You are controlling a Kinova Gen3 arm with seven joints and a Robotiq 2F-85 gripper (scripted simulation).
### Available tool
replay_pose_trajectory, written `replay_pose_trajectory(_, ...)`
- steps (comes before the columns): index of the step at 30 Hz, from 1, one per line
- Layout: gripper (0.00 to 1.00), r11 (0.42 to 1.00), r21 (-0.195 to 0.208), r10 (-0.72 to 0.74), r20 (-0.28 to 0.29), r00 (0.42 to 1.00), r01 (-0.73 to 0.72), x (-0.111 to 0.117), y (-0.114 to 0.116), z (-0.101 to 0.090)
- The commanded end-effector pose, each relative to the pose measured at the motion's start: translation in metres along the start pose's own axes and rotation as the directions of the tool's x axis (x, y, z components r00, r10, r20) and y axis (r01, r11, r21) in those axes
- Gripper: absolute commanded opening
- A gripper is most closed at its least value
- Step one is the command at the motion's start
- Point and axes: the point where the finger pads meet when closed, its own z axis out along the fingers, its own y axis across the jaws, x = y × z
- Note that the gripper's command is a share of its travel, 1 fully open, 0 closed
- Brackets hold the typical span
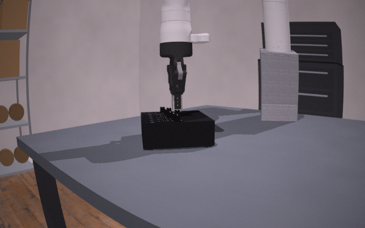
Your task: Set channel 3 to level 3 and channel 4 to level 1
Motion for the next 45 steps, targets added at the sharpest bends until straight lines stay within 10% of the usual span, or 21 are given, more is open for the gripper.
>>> replay_pose_trajectory(1,0.00,1.000,-0.003,0.011,0.007,1.000,-0.011,-0.003,0.001,0.000)
replay_pose_trajectory(45,0.00,1.000,-0.003,0.011,0.007,1.000,-0.011,-0.018,0.001,0.000)
